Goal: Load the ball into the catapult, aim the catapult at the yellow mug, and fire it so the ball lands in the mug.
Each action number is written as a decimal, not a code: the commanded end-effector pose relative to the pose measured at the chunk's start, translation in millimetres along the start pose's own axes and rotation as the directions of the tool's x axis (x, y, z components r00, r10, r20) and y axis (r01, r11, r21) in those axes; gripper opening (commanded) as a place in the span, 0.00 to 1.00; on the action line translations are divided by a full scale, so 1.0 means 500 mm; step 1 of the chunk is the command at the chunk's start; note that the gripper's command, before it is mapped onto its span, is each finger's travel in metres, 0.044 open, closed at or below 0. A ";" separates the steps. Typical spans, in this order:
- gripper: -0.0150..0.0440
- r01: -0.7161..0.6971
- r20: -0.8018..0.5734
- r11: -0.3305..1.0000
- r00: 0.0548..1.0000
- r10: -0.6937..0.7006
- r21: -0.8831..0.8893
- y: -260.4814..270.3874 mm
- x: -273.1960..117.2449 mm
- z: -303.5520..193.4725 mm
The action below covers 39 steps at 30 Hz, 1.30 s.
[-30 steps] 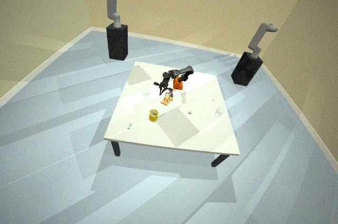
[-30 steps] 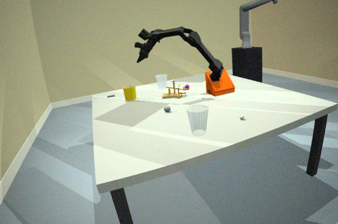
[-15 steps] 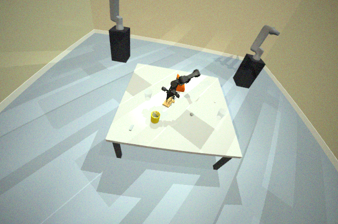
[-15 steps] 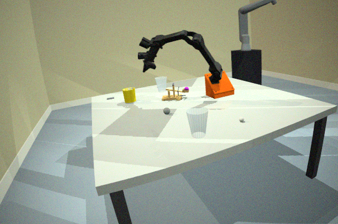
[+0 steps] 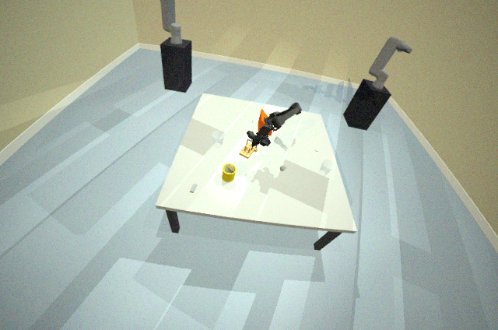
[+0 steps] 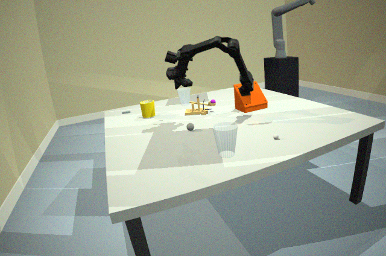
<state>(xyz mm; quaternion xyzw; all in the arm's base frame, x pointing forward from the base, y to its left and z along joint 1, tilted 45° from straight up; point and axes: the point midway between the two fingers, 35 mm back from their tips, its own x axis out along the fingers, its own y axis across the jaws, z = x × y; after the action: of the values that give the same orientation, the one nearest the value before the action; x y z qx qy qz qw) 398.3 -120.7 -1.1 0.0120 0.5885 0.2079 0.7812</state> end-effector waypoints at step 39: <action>0.25 -0.375 -0.545 0.583 0.826 -0.143 -0.721 0.272 -0.053 -0.283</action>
<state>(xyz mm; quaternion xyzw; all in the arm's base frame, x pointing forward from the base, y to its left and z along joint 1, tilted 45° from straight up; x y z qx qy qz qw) 221.9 -37.9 15.1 -0.3566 0.6261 0.4949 0.4856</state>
